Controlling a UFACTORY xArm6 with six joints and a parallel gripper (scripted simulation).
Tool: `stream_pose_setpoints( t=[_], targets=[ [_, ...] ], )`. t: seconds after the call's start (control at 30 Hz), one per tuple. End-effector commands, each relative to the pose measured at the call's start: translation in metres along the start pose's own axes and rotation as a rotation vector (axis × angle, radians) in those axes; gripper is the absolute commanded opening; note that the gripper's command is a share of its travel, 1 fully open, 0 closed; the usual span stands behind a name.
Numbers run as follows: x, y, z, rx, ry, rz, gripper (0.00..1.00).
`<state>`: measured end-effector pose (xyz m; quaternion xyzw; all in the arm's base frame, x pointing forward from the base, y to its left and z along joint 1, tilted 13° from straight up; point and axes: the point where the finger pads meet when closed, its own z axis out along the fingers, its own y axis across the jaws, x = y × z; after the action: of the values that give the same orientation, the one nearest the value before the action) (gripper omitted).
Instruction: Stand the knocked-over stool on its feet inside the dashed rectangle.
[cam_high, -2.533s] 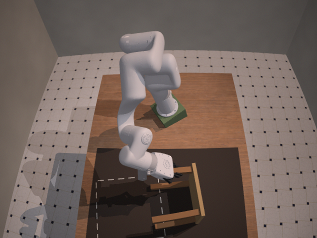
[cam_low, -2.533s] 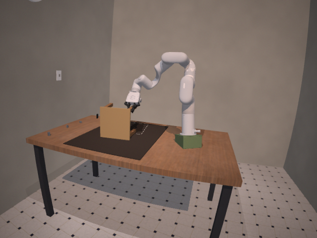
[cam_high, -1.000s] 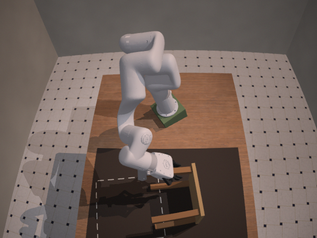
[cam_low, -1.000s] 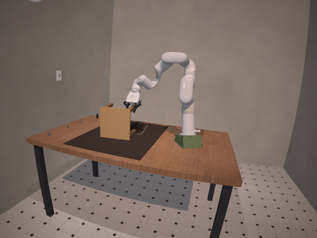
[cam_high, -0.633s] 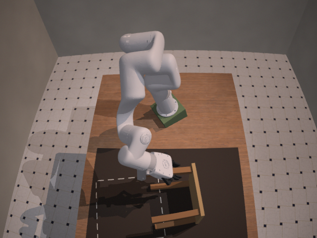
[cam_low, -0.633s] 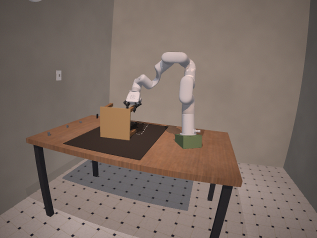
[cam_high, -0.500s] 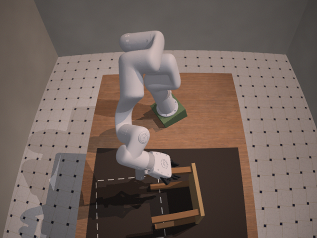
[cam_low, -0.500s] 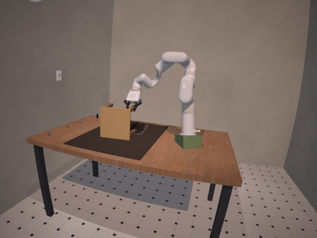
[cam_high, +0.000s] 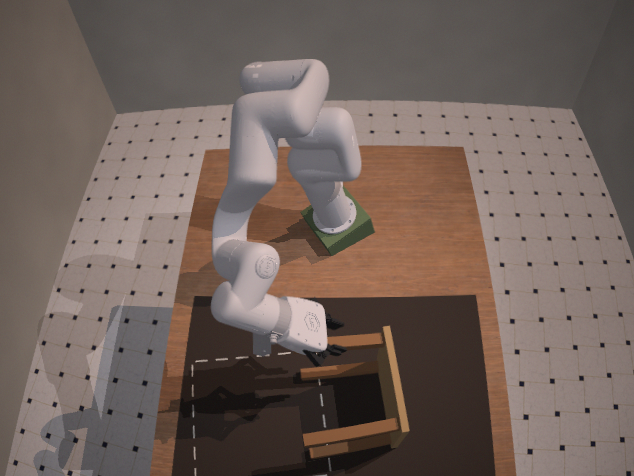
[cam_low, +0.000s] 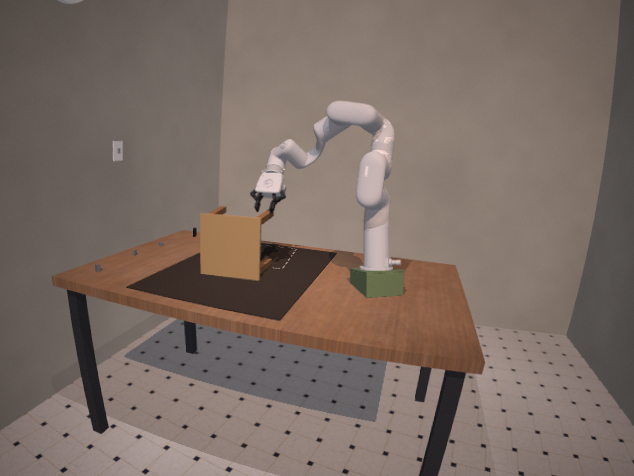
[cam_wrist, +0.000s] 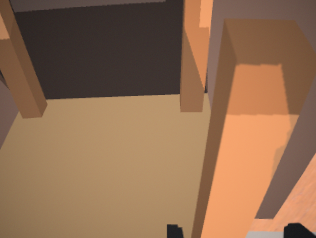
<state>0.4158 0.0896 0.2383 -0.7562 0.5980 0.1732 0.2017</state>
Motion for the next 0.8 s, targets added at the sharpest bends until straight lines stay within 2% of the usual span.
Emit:
stream_pose_setpoints(
  t=[0.0, 0.4, 0.77],
  targets=[
    [-0.001, -0.001, -0.009, 0.003, 0.0, -0.002, 0.56],
    [-0.004, -0.001, -0.013, 0.003, 0.0, -0.002, 0.56],
    [-0.034, -0.001, -0.047, 0.003, 0.0, -0.002, 0.56]
  ],
)
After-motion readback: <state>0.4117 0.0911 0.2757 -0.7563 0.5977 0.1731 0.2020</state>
